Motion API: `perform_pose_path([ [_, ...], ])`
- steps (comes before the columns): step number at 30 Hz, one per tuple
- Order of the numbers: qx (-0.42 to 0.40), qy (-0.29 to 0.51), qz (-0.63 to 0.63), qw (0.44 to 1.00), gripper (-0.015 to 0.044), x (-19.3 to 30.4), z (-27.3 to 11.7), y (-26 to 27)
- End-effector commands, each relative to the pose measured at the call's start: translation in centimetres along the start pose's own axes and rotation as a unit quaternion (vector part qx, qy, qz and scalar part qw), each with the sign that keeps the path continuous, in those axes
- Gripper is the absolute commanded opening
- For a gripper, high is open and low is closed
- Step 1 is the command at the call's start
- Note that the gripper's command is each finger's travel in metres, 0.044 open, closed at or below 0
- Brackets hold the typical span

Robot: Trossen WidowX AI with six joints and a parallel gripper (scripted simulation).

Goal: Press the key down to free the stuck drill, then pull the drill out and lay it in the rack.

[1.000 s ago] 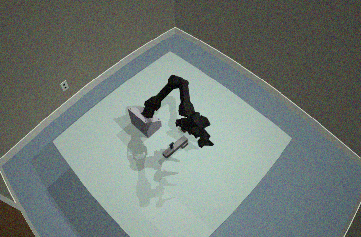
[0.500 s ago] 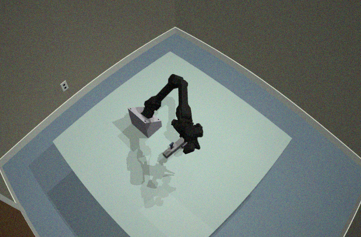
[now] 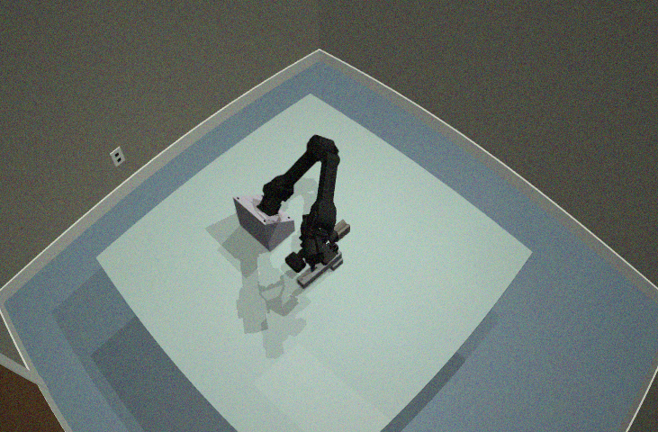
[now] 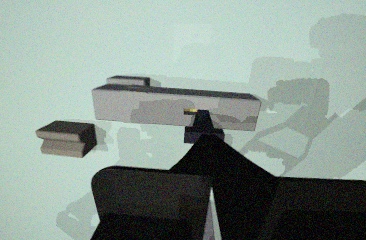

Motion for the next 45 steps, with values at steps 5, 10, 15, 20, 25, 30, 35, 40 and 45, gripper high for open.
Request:
perform_pose_path([
  [5,0.000,0.008,0.006,1.000,0.0000,0.2,0.3,0.1],
  [10,0.000,0.011,0.008,1.000,0.0000,0.4,1.0,0.1],
  [15,0.000,0.011,0.008,1.000,0.0000,0.6,1.5,0.2],
  [20,0.000,0.011,0.008,1.000,0.0000,0.5,1.6,0.1],
  [25,0.000,0.011,0.008,1.000,0.0000,0.4,1.8,0.1],
  [30,0.000,0.011,0.008,1.000,0.0000,0.3,2.0,0.1],
  [35,0.000,0.011,0.008,1.000,0.0000,0.2,2.2,0.1],
  [40,0.000,0.011,0.008,1.000,0.0000,0.3,2.3,0.1],
  [45,0.000,0.011,0.008,1.000,0.0000,0.4,2.4,0.2],
])
Point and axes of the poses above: the point midway between the two fingers, 35 mm back from their tips, its own z axis out along the fingers, its own y axis across the jaws, x = y × z, the point moved 4 cm from there along -z, back along the fingers, and after that the axes turned 7 degrees about -z, right-handed, at the moved point
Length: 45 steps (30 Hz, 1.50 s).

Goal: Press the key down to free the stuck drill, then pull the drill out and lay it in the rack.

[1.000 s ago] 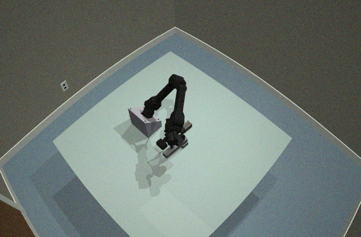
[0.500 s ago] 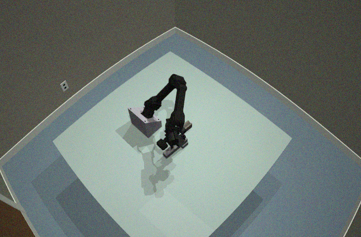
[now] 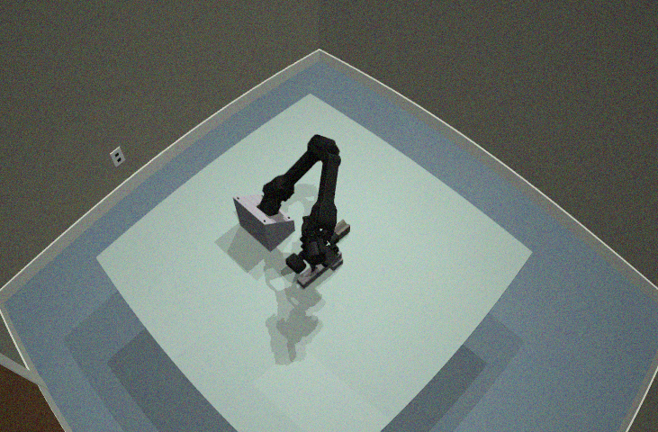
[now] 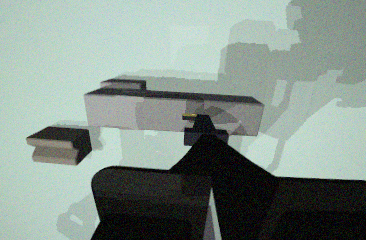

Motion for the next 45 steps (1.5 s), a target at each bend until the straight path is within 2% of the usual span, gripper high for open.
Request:
perform_pose_path([
  [1,-0.006,0.012,0.001,1.000,0.0000,0.3,1.1,0.1],
  [45,-0.006,0.012,0.001,1.000,0.0000,0.8,2.5,0.3],
])
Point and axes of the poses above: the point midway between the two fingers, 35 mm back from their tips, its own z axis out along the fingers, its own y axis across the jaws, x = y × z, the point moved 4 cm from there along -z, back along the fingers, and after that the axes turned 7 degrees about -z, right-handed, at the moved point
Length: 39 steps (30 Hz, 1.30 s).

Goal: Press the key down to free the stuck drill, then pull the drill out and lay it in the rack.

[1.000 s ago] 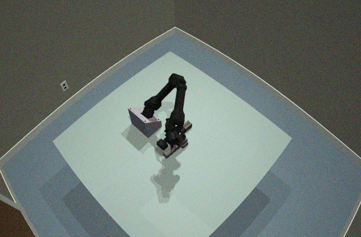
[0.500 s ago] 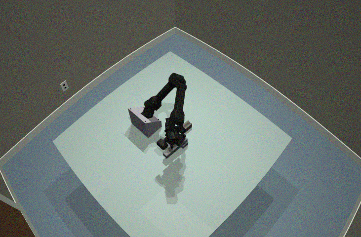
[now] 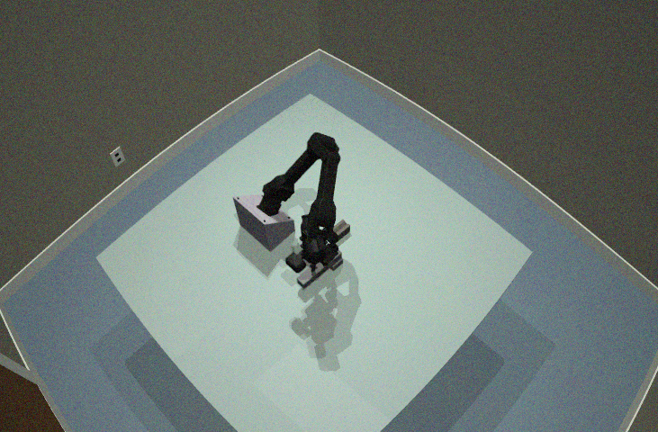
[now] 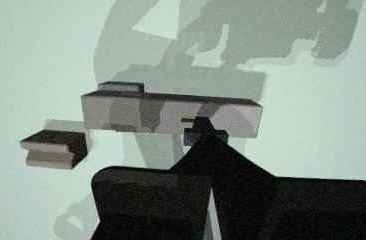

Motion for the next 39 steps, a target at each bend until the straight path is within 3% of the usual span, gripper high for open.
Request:
perform_pose_path([
  [1,-0.014,0.024,0.001,1.000,0.0000,0.5,2.2,0.3],
  [23,-0.014,0.024,0.001,1.000,0.0000,0.5,3.0,0.5],
  [27,-0.013,0.024,0.001,1.000,0.0105,0.0,1.1,0.1],
  [33,-0.013,0.024,0.002,1.000,0.0262,-0.6,-4.9,-0.3],
  [36,-0.009,0.016,-0.007,1.000,0.0341,-0.8,-4.2,-0.2],
  [39,-0.003,0.018,-0.143,0.990,0.0420,-2.0,-2.5,2.6],
])
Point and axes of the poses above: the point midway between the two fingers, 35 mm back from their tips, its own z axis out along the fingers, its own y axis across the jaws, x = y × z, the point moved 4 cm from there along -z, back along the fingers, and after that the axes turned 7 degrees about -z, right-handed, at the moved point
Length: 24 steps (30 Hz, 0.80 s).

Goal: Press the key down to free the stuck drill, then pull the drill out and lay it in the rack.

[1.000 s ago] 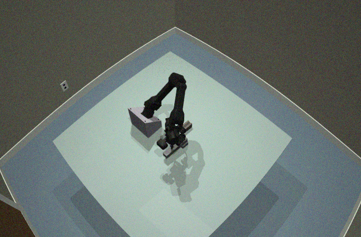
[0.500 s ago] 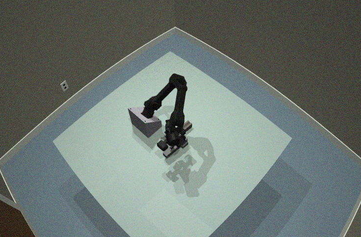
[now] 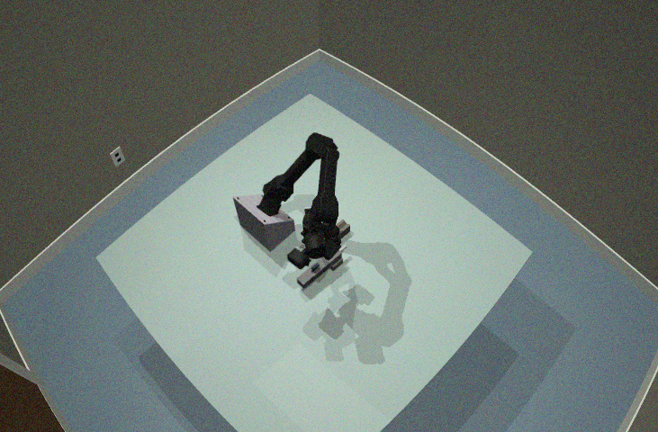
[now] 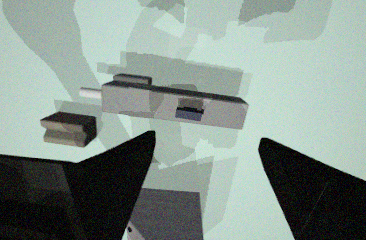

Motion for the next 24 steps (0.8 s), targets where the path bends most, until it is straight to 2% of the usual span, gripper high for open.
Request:
perform_pose_path([
  [1,-0.002,0.009,-0.162,0.987,0.0440,-1.5,2.6,3.7],
  [5,-0.004,0.009,-0.397,0.918,0.0440,-2.7,5.6,8.9],
  [9,-0.018,0.000,-0.609,0.793,0.0440,-2.6,8.4,14.3],
  [11,-0.024,-0.005,-0.668,0.743,0.0440,-2.3,9.2,16.0],
  [24,-0.025,-0.005,-0.676,0.737,0.0440,-2.3,9.3,16.2],
])
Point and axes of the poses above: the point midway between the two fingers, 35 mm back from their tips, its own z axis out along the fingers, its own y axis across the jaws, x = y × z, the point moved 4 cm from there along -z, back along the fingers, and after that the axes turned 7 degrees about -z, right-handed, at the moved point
